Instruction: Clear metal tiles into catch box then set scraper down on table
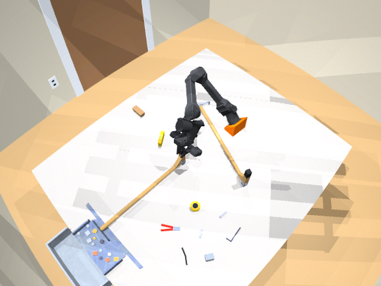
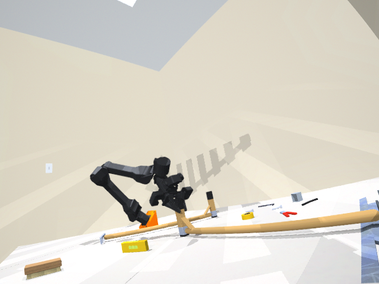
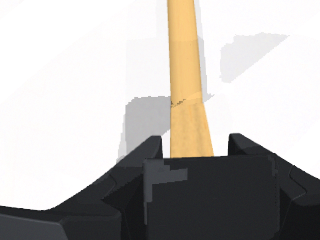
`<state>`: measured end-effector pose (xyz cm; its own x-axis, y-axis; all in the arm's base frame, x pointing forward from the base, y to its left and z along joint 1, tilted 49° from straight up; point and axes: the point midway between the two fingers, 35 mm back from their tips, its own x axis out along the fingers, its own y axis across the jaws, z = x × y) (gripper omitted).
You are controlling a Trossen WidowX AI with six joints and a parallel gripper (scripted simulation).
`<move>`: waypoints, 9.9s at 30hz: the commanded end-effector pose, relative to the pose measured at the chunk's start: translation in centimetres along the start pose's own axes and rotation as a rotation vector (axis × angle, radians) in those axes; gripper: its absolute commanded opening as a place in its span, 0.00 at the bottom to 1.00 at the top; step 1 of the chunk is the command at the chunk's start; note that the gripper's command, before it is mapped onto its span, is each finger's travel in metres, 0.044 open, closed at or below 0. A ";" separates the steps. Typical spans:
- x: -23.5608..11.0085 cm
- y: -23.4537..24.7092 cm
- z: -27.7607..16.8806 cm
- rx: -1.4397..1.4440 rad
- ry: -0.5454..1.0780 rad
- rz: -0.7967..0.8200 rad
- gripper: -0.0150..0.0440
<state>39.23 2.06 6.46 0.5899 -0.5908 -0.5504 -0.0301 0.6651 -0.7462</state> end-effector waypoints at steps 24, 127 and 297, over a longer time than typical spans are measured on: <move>1.7 -0.6 3.1 0.008 -0.012 0.000 0.25; 6.6 -0.3 9.5 0.009 -0.009 -0.004 0.25; -5.7 -0.2 -5.1 -0.001 -0.009 0.009 1.00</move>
<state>31.97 2.49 7.28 0.5928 -0.5824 -0.5562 -0.0439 0.6662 -0.7445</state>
